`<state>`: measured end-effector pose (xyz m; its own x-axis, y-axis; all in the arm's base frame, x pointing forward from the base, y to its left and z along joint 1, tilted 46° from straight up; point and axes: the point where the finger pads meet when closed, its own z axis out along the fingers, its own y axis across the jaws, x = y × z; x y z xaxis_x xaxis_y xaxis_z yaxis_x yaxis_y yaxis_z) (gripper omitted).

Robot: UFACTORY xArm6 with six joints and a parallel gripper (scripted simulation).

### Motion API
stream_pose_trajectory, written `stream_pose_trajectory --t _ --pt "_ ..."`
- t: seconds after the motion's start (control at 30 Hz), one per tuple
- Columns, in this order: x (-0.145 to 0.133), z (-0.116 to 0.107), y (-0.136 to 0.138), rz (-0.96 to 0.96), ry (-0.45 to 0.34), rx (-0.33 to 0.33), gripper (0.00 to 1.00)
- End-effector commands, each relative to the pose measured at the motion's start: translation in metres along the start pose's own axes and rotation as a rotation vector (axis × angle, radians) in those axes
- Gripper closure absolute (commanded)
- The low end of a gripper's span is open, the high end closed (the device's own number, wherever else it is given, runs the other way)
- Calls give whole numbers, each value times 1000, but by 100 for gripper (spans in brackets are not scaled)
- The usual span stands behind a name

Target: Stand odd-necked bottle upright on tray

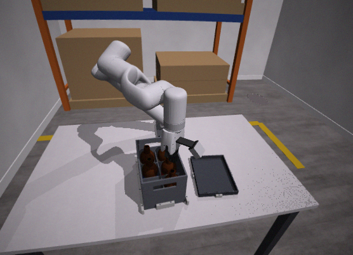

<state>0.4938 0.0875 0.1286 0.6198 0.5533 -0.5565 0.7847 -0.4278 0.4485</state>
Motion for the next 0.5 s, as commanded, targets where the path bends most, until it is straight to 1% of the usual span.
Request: stream_pose_trajectory --t 0.0,0.37,0.43,0.47 --pt "1 -2 1 1 4 -2 100" --pt "0 -2 1 1 4 -2 100" --pt "-9 -4 -1 1 4 -2 100" --pt "-20 -7 -3 1 4 -2 100"
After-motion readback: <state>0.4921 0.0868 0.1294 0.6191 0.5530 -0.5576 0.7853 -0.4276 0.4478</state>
